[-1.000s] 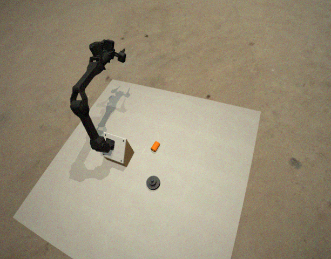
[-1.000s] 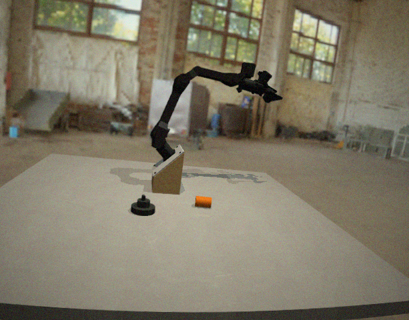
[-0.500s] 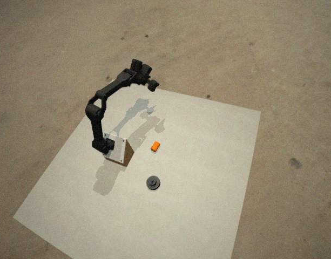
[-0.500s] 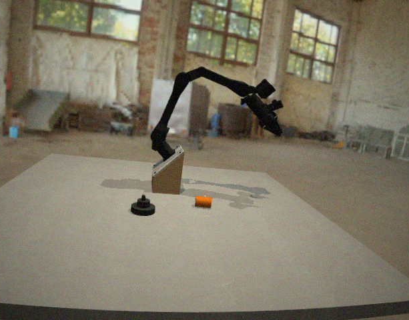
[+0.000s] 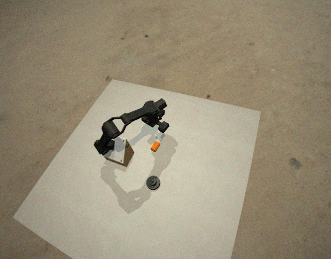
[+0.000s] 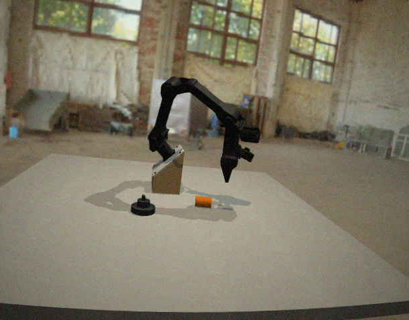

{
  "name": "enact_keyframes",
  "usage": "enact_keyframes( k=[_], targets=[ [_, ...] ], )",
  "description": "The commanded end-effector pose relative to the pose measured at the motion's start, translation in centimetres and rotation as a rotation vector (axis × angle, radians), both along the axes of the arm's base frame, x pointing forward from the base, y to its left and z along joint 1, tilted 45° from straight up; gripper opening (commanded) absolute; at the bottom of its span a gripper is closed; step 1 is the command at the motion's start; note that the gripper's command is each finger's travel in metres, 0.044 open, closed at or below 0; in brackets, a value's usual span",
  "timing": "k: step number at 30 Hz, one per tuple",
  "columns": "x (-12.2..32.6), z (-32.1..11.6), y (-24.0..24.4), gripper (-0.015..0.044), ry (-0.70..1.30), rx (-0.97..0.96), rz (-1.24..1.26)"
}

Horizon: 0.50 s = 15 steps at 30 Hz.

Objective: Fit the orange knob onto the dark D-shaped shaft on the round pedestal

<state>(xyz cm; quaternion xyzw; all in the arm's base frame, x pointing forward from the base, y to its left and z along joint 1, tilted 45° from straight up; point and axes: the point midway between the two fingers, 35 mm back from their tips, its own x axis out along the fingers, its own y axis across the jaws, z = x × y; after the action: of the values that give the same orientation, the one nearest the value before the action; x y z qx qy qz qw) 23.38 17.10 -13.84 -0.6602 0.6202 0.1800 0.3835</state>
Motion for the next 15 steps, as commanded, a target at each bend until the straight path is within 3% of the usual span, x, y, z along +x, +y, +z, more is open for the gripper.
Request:
enact_keyframes(
  k=[1, 15],
  targets=[
    [-0.2, 1.9, -6.6, 0.044, 0.164, -0.184, -0.01],
    [0.9, 0.5, -8.9, 0.044, 0.179, -0.199, -0.012]
  ],
)
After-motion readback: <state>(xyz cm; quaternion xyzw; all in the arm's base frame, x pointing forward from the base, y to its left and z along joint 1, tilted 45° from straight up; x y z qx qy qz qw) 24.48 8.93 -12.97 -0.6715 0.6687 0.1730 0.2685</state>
